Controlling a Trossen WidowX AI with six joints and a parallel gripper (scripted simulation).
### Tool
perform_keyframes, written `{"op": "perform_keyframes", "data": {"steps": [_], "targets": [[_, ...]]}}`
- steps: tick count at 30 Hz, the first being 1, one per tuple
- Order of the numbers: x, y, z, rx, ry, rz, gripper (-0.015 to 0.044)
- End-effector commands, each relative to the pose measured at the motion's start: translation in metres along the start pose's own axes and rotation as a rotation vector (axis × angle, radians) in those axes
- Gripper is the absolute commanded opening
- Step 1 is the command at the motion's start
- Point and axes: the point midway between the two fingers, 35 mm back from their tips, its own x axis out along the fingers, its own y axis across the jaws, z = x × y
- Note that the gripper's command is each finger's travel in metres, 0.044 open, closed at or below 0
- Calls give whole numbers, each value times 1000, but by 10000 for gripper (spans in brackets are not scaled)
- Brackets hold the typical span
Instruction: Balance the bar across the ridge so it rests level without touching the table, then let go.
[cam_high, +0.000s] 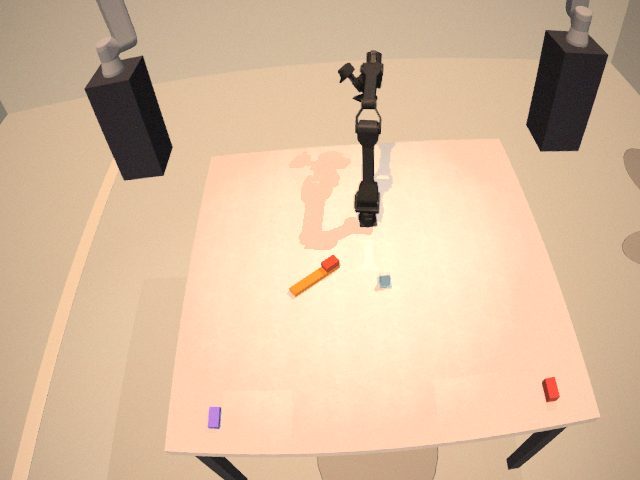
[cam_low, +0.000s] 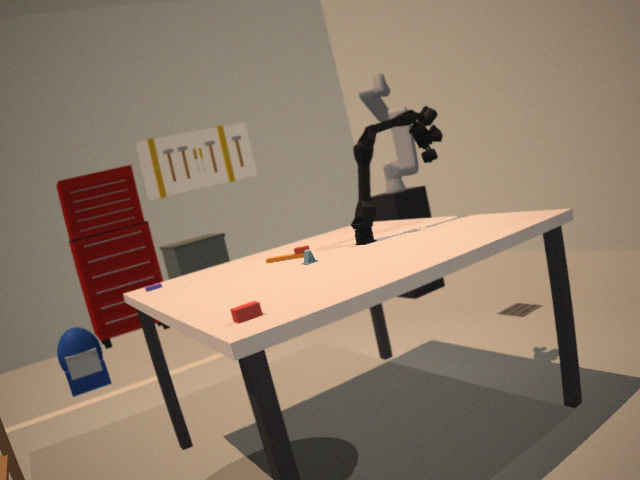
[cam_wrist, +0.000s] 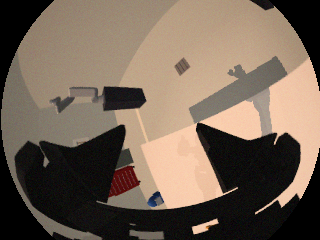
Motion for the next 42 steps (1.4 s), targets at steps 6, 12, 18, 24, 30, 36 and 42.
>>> {"op": "perform_keyframes", "data": {"steps": [6,12,18,24,30,36,42], "targets": [[-13,-16,15,17,-61,-24,315],[-34,-41,36,60,-137,-60,315],[-57,-68,55,111,-209,-98,315],[-81,-93,70,187,-278,-124,315],[-106,-121,82,260,-344,-155,315],[-132,-147,89,306,-399,-180,315],[-158,-174,92,354,-456,-209,315]]}}
